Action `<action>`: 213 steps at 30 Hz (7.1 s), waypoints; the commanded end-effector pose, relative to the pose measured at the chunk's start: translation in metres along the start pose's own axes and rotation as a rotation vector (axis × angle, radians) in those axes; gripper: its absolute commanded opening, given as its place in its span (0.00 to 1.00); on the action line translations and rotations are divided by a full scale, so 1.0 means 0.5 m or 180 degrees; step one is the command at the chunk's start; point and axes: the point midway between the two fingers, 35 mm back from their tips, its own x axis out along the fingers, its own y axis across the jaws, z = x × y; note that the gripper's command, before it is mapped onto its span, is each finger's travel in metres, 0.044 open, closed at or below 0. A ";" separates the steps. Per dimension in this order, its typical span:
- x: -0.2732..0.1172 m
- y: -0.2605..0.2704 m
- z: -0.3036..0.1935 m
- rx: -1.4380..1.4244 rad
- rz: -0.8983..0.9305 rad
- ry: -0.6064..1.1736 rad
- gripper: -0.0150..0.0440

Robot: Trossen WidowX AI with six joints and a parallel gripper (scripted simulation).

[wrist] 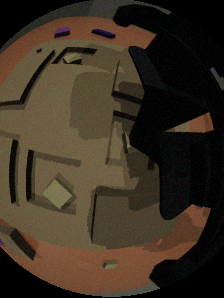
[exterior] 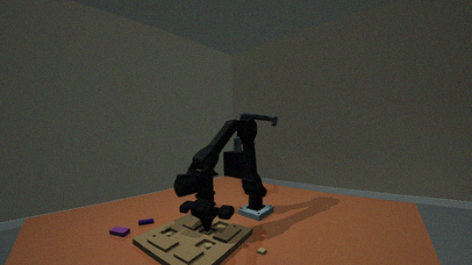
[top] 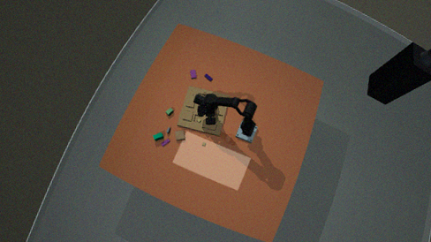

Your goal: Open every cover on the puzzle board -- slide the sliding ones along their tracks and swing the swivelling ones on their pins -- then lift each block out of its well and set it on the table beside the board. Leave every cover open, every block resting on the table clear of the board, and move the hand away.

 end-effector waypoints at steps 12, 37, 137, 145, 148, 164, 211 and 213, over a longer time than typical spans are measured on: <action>0.002 -0.001 0.004 0.0015 0.0002 -0.0018 0.25; -0.010 0.000 -0.001 0.0006 0.0000 -0.0007 0.25; -0.061 0.001 -0.005 -0.0019 0.0002 -0.0018 0.50; -0.059 0.001 -0.005 -0.0019 0.0002 -0.0018 0.50; -0.054 0.001 -0.005 -0.0019 0.0002 -0.0018 0.50; -0.022 0.002 -0.006 -0.0019 0.0002 -0.0017 0.50; 0.005 0.001 -0.004 -0.0005 -0.0013 -0.0023 0.42; 0.005 0.001 -0.004 -0.0005 -0.0013 -0.0023 0.40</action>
